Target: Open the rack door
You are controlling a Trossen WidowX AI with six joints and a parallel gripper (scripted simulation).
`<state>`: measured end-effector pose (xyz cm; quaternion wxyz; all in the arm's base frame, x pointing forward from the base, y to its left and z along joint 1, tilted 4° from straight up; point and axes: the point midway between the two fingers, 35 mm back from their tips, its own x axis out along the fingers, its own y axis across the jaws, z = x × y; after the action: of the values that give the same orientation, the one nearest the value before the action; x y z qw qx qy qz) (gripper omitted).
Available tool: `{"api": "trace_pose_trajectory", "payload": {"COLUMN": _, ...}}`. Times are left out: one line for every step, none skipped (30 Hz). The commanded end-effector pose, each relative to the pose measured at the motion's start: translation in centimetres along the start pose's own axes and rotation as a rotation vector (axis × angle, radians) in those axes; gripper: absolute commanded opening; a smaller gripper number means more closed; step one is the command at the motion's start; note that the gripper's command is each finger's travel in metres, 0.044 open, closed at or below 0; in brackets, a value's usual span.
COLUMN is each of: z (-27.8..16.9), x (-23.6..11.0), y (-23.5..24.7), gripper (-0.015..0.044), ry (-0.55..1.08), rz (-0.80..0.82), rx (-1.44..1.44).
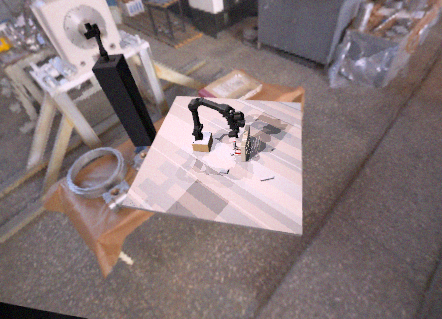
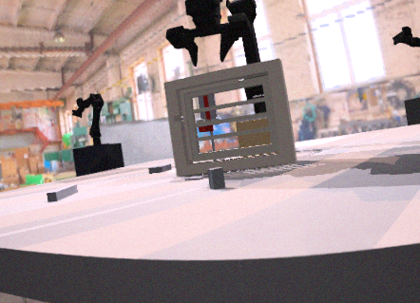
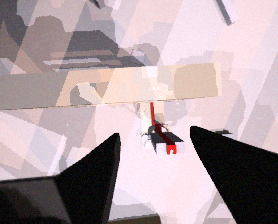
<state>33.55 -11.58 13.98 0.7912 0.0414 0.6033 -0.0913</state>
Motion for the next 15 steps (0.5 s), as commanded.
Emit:
{"api": "trace_pose_trajectory", "payload": {"z": -0.8, "x": 0.7, "y": -1.1, "gripper": 0.0283, "ry": 0.112, "rz": 0.004, "rx": 0.013}}
{"api": "trace_pose_trajectory", "payload": {"z": -1.1, "x": 0.8, "y": -1.3, "gripper": 0.0283, "ry": 0.139, "rz": 0.007, "rx": 0.016}}
{"api": "trace_pose_trajectory", "payload": {"z": -1.3, "x": 1.0, "y": -1.5, "gripper": 0.0283, "ry": 0.167, "rz": 0.011, "rx": 0.019}}
{"api": "trace_pose_trajectory", "payload": {"z": -1.6, "x": 1.2, "y": -1.7, "gripper": 0.0283, "ry": 0.194, "rz": 0.014, "rx": 0.022}}
{"api": "trace_pose_trajectory", "payload": {"z": -1.8, "x": 1.3, "y": -1.9, "gripper": 0.0283, "ry": 0.221, "rz": 0.018, "rx": 0.025}}
{"api": "trace_pose_trajectory", "payload": {"z": -2.1, "x": 1.5, "y": -2.0, "gripper": 0.0283, "ry": 0.248, "rz": 0.023, "rx": 0.028}}
{"api": "trace_pose_trajectory", "payload": {"z": -2.3, "x": 1.6, "y": -2.2, "gripper": 0.0283, "ry": 0.275, "rz": 0.027, "rx": 0.031}}
{"api": "trace_pose_trajectory", "payload": {"z": -2.5, "x": 1.7, "y": -2.4, "gripper": 0.0283, "ry": 0.298, "rz": 0.031, "rx": 0.034}}
{"api": "trace_pose_trajectory", "payload": {"z": -2.7, "x": 1.7, "y": -2.4, "gripper": 0.0283, "ry": 0.311, "rz": 0.033, "rx": 0.036}}
{"api": "trace_pose_trajectory", "payload": {"z": -2.7, "x": 1.8, "y": -2.5, "gripper": 0.0283, "ry": 0.315, "rz": 0.034, "rx": 0.036}}
{"api": "trace_pose_trajectory", "payload": {"z": -2.7, "x": 1.8, "y": -2.5, "gripper": 0.0283, "ry": 0.315, "rz": 0.034, "rx": 0.036}}
{"api": "trace_pose_trajectory", "payload": {"z": -2.7, "x": 1.8, "y": -2.5, "gripper": 0.0283, "ry": 0.315, "rz": 0.034, "rx": 0.036}}
{"api": "trace_pose_trajectory", "payload": {"z": -2.7, "x": 1.8, "y": -2.5, "gripper": 0.0283, "ry": 0.315, "rz": 0.034, "rx": 0.036}}
{"api": "trace_pose_trajectory", "payload": {"z": -2.7, "x": 1.9, "y": -2.5, "gripper": 0.0283, "ry": 0.315, "rz": 0.034, "rx": 0.036}}
{"api": "trace_pose_trajectory", "payload": {"z": -2.8, "x": 2.0, "y": -2.5, "gripper": 0.0283, "ry": 0.315, "rz": 0.034, "rx": 0.036}}
